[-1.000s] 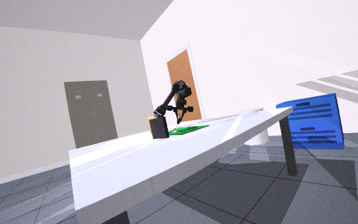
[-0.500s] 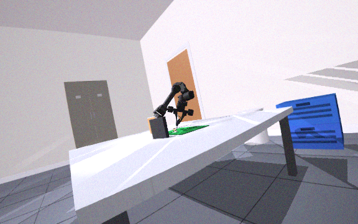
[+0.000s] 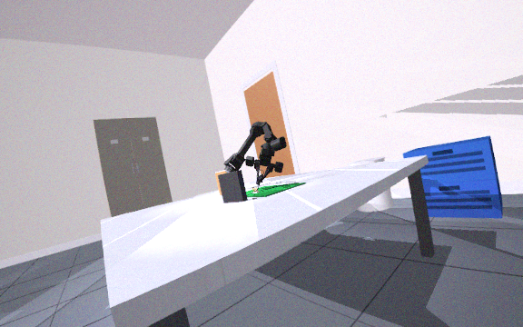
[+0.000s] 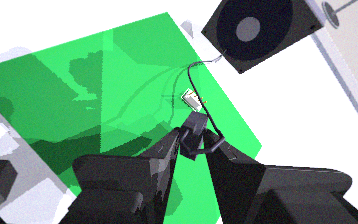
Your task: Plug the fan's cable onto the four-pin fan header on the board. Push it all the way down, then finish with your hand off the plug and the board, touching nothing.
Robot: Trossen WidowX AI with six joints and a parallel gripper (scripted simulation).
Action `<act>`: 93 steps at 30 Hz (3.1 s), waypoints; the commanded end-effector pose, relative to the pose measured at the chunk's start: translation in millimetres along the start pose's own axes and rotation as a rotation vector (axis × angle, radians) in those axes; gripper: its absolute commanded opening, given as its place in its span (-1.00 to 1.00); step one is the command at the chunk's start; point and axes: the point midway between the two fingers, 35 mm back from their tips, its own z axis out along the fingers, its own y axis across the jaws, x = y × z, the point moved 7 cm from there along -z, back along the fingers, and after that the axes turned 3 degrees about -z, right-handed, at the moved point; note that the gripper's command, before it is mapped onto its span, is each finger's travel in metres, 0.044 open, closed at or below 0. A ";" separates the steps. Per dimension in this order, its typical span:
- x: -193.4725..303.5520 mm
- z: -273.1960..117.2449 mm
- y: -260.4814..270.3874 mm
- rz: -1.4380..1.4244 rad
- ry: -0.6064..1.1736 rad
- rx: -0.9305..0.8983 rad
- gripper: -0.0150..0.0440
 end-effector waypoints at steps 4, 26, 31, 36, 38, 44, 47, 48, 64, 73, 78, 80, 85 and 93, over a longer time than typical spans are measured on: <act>8.1 -0.3 2.9 0.018 -0.110 0.015 -0.49; 30.0 -4.7 8.9 0.100 -0.402 -0.013 -0.49; 35.2 -6.8 9.6 0.126 -0.467 -0.033 -0.49; 40.5 -9.2 9.9 0.154 -0.531 -0.057 -0.49; 42.7 -10.3 9.9 0.166 -0.556 -0.068 -0.49; 49.2 -13.7 9.5 0.205 -0.628 -0.105 -0.49; 52.5 -15.6 9.1 0.226 -0.663 -0.126 -0.49; 53.7 -16.2 8.9 0.234 -0.675 -0.134 -0.49; 66.7 -24.2 5.5 0.324 -0.800 -0.228 -0.49; 62.8 -25.5 3.8 0.306 -0.779 -0.210 -0.49; 62.3 -26.2 3.3 0.307 -0.779 -0.210 -0.49; 61.0 -27.8 2.1 0.310 -0.781 -0.209 -0.49; 60.5 -28.4 1.5 0.311 -0.782 -0.209 -0.49; 62.3 -26.6 3.1 0.312 -0.783 -0.209 -0.49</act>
